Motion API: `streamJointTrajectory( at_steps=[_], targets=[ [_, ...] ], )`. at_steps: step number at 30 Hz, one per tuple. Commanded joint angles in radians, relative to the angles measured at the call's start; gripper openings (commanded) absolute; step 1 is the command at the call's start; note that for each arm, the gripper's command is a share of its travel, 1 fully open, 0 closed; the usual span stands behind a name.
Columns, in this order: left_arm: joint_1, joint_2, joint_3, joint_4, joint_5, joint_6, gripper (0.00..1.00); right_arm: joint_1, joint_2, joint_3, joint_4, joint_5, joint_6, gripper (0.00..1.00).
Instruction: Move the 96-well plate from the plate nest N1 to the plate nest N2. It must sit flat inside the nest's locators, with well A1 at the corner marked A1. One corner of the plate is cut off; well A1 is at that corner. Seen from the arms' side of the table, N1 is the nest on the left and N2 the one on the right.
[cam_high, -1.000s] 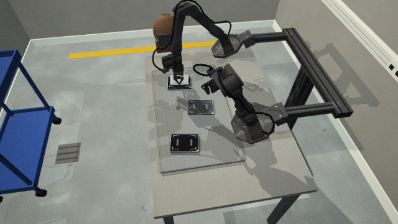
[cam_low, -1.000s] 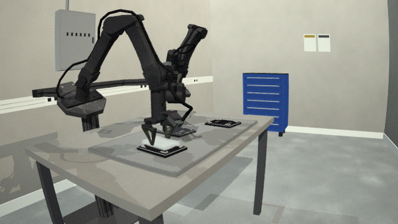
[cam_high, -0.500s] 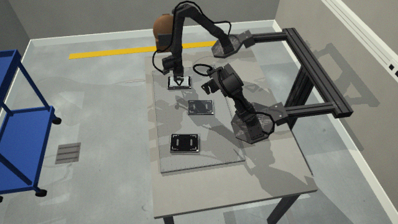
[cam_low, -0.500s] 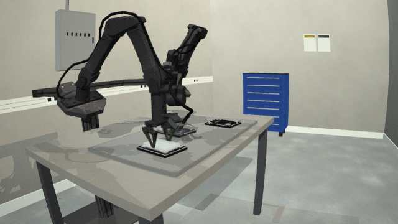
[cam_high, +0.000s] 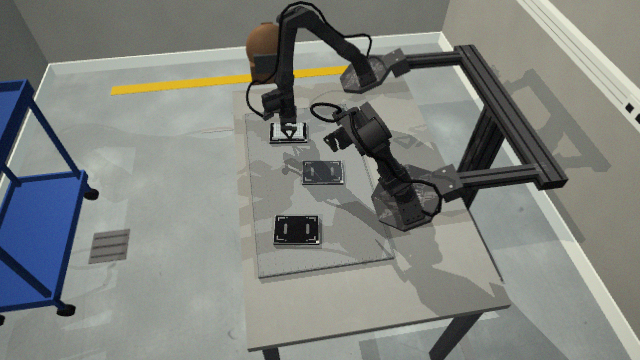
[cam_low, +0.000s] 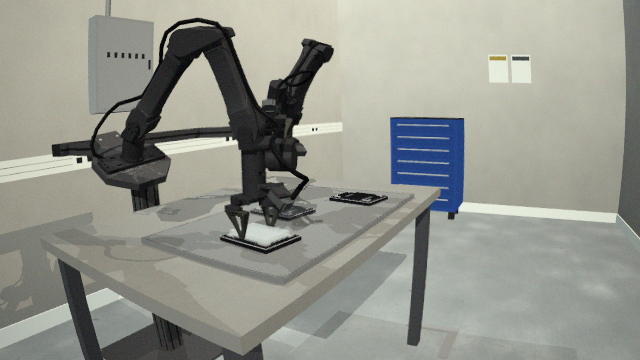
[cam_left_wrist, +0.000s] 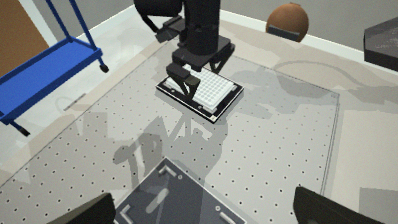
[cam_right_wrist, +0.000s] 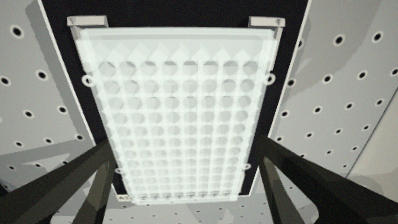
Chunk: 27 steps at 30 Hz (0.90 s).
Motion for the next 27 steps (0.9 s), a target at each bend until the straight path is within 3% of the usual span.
streamJointTrajectory(
  at_steps=[1, 15, 23, 27],
  targets=[
    [-0.012, 0.002, 0.001, 0.023, -0.003, 0.003, 1.0, 0.023, -0.035, -0.021, 0.003, 0.018, 0.012, 1.0],
    [-0.012, 0.002, 0.001, 0.023, -0.003, 0.003, 1.0, 0.043, -0.129, 0.028, -0.091, 0.025, 0.03, 1.0],
    [-0.012, 0.002, 0.001, 0.023, -0.003, 0.003, 1.0, 0.096, -0.313, 0.08, -0.316, 0.044, 0.078, 1.0],
    [-0.012, 0.002, 0.001, 0.023, -0.003, 0.003, 1.0, 0.09, -0.301, 0.066, -0.344, 0.035, 0.077, 1.0]
  ],
)
